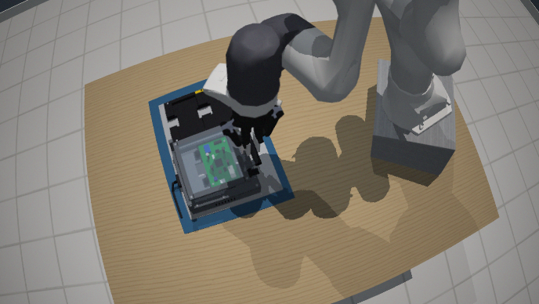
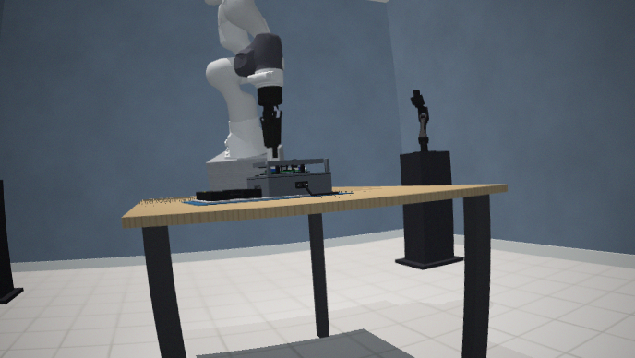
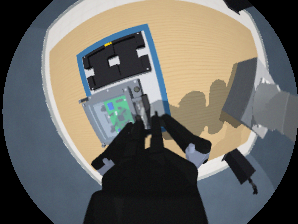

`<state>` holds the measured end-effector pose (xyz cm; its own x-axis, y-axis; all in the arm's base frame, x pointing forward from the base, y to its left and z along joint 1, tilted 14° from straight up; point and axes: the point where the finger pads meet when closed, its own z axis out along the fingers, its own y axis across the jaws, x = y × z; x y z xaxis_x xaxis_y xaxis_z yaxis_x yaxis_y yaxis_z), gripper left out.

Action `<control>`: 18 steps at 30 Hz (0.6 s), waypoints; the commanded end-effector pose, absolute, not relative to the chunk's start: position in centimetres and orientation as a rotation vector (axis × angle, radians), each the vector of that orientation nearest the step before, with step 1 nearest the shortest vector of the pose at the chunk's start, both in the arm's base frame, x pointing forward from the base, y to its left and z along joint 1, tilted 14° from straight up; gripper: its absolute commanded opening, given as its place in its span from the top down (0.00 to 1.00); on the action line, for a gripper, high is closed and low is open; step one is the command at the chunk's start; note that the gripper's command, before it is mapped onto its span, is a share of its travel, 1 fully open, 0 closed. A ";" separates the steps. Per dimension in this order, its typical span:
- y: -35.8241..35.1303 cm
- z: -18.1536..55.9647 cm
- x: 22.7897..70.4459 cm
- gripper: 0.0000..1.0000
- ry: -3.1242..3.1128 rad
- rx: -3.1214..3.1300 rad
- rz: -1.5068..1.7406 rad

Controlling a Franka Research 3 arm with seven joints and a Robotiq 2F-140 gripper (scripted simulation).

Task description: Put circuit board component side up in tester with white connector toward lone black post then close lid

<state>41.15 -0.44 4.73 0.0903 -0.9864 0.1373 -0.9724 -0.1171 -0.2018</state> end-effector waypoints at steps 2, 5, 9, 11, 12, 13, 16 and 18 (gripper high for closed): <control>-0.6 4.5 41.1 1.00 2.050 -2.277 -0.367; -0.6 4.4 41.2 1.00 2.050 -2.277 -0.367; -0.6 4.3 41.2 1.00 2.050 -2.277 -0.367; -0.6 4.3 41.2 1.00 2.050 -2.277 -0.367; -0.6 4.3 41.2 1.00 2.050 -2.277 -0.367; -0.6 4.2 41.2 1.00 2.050 -2.277 -0.367; -0.6 4.2 41.2 1.00 2.050 -2.277 -0.367; -0.6 4.2 41.2 1.00 2.050 -2.277 -0.367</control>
